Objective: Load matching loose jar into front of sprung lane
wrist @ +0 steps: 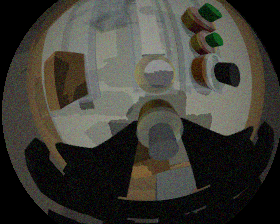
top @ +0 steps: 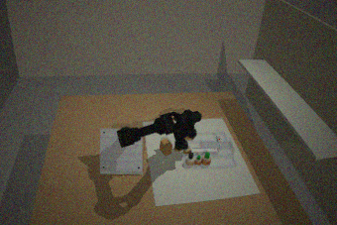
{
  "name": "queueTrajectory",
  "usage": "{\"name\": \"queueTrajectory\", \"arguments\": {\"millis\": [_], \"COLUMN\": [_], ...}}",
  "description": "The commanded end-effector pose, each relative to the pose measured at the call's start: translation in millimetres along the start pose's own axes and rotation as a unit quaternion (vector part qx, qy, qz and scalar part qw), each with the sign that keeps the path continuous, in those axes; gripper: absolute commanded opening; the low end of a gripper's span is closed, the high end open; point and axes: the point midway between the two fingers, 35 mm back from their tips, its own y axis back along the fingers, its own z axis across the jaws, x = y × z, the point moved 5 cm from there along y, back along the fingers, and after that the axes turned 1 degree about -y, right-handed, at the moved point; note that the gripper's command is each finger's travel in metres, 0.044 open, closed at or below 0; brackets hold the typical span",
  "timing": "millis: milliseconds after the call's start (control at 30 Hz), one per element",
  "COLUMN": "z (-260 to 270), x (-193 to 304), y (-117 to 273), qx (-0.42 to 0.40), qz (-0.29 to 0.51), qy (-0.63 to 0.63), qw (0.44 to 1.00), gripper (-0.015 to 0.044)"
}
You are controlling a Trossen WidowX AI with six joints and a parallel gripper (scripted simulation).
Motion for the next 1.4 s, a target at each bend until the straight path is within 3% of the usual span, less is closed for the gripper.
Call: {"name": "queueTrajectory", "arguments": {"millis": [0,1367], "z": [0,1], "x": [-1,-18], "y": [-1,-1], "qx": [0.002,0.002], "qz": [-0.003,-0.003], "qy": [0.002,0.002], "qw": [1.000,1.000], "gripper": [0.0000,0.0000]}}
